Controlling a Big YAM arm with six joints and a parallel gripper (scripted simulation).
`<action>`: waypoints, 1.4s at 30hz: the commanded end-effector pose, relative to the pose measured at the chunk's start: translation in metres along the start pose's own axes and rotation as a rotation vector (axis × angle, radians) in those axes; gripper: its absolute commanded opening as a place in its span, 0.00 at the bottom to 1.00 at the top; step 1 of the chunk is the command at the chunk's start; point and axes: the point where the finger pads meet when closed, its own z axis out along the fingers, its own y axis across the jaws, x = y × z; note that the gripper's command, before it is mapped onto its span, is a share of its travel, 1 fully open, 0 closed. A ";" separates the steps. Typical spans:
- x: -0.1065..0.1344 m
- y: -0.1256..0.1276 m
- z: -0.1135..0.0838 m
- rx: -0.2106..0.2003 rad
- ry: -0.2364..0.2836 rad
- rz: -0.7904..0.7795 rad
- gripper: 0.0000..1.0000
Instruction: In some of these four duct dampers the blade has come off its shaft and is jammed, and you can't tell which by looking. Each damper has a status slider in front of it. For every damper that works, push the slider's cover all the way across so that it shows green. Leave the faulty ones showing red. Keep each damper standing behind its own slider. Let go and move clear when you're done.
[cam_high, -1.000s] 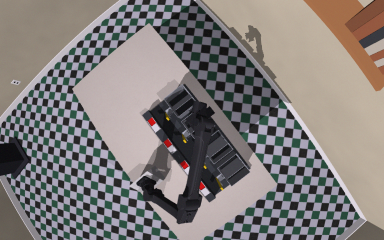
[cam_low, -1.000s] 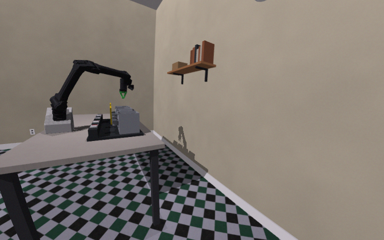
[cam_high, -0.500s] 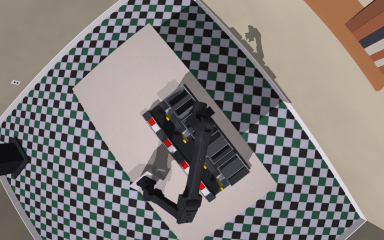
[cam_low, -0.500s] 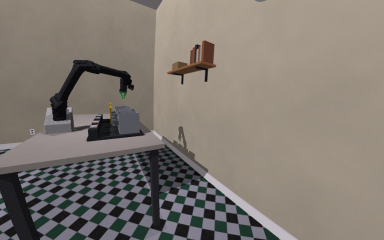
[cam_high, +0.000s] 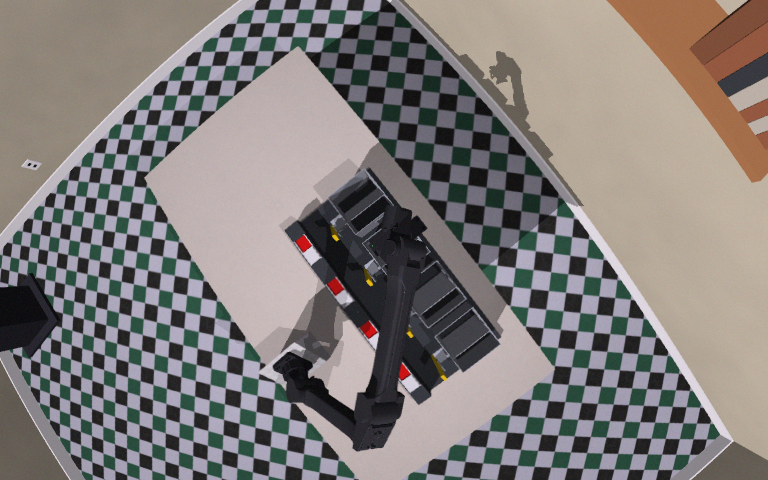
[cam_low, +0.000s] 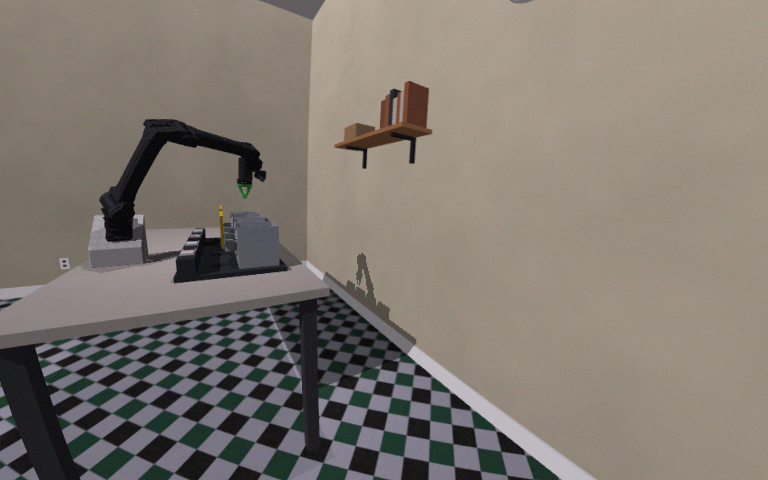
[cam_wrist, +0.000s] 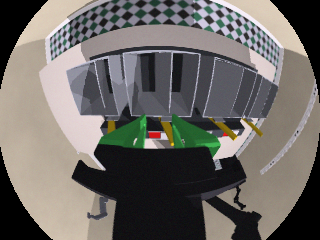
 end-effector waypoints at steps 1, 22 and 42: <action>0.016 -0.025 -0.003 -0.071 -0.020 0.022 0.36; 0.109 -0.044 0.017 -0.274 -0.029 -0.008 0.36; 0.111 -0.050 0.030 -0.268 -0.009 0.004 0.36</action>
